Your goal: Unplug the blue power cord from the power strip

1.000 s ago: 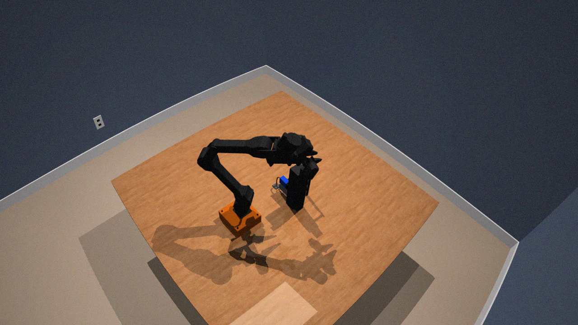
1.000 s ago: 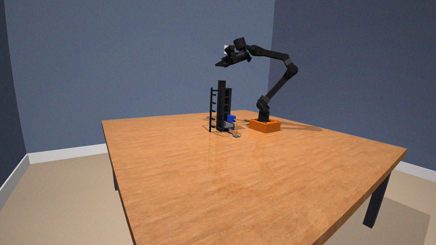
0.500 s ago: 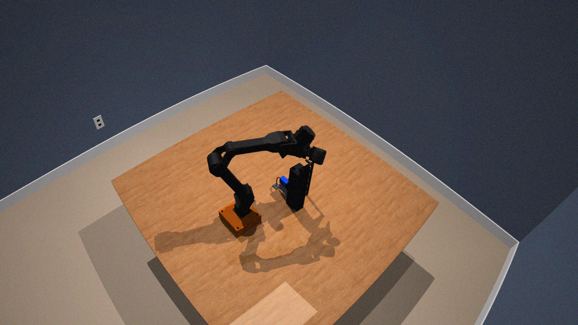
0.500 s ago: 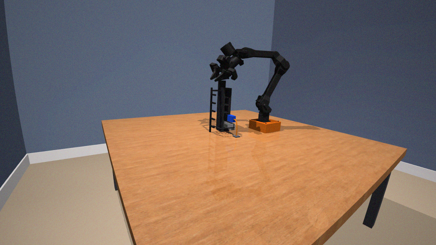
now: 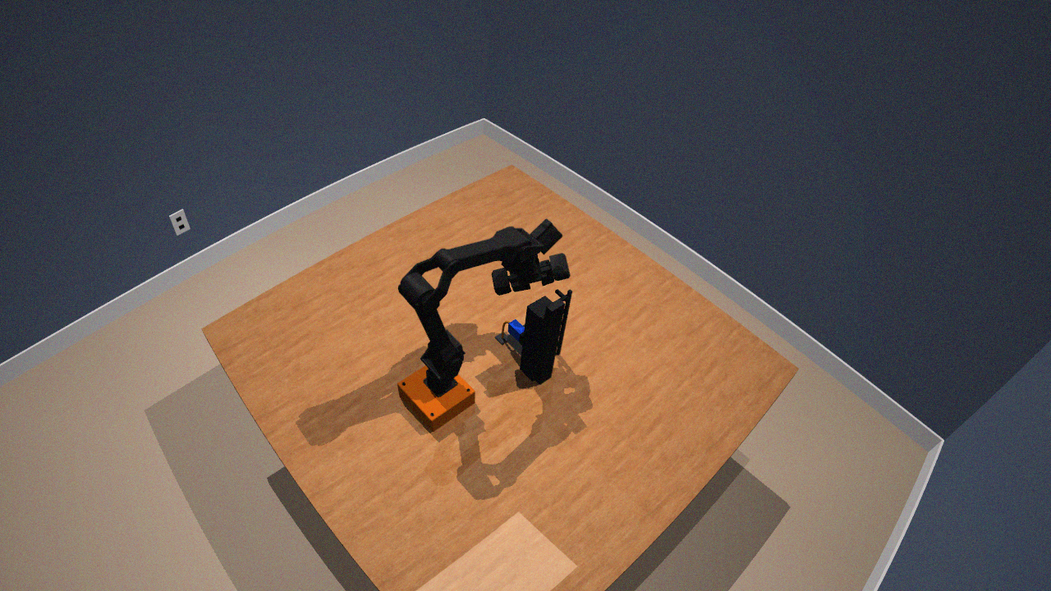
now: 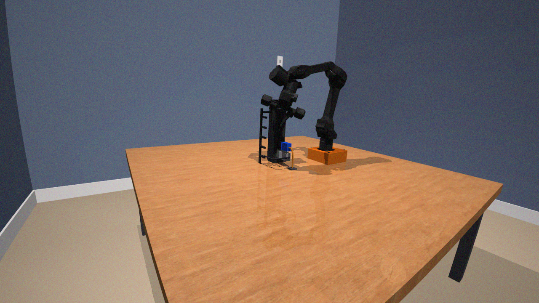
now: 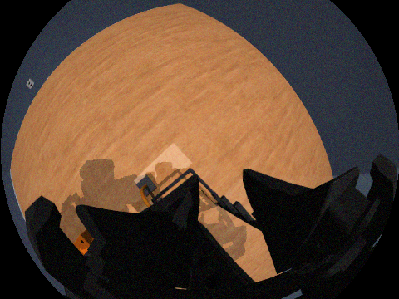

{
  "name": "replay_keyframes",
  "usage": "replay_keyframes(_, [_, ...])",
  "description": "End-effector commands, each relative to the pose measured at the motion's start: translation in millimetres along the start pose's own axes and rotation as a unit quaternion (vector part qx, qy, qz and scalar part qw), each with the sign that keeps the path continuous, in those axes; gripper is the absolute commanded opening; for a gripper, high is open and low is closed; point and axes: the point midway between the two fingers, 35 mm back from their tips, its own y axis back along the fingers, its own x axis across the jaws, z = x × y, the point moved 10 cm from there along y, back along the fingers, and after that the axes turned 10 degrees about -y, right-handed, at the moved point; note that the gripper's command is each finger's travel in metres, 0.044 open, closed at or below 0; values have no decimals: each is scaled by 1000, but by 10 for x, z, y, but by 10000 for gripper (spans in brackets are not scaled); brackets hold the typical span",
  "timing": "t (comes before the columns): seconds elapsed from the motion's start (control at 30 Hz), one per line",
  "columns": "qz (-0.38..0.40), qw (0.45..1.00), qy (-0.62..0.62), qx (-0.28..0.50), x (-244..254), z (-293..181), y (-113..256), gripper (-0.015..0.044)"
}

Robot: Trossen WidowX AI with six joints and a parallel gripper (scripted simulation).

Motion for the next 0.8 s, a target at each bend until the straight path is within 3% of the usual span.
replay_keyframes(0.0, [58,992,91,59,208,19,-244,160])
replay_keyframes(0.23, [180,935,257,163,573,-52,-559,160])
replay_keyframes(0.77, [180,935,257,164,484,-130,-549,160])
